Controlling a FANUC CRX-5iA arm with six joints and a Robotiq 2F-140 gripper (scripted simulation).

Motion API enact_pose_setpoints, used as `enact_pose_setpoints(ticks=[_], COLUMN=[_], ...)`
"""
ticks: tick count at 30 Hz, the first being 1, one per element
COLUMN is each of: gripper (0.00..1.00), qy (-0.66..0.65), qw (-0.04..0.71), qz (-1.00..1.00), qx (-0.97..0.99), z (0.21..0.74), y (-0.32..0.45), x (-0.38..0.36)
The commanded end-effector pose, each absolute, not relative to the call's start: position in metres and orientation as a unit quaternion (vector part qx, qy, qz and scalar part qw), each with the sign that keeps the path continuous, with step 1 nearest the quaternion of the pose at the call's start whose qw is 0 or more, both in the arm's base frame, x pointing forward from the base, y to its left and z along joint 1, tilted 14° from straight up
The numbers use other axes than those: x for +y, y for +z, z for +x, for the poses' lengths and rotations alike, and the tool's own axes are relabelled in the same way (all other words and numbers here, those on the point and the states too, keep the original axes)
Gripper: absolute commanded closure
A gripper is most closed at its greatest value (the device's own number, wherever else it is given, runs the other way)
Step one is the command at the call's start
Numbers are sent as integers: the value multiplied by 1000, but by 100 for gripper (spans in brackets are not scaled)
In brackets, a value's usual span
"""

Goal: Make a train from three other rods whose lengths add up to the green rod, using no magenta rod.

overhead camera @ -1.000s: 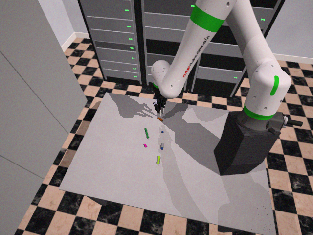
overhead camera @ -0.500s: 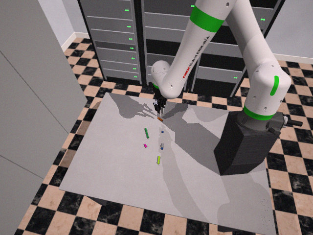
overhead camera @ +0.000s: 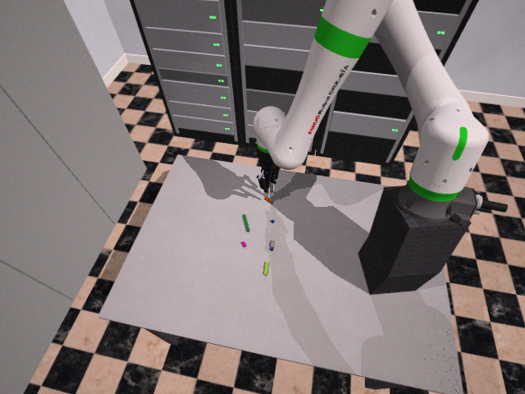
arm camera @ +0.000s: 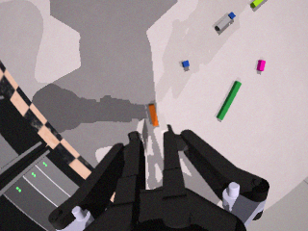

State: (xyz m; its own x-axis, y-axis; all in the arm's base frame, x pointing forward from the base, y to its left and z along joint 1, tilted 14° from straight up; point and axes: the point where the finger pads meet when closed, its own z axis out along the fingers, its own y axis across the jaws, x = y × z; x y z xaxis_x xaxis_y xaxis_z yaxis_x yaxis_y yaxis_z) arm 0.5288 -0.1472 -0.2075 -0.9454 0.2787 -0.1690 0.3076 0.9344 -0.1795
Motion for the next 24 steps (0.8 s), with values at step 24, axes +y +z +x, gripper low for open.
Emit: enact_pose_setpoints(ticks=[24], gripper=[85], qy=[-103], qw=[71], qz=[150], qx=[981], z=[532], y=[-237], x=[-153])
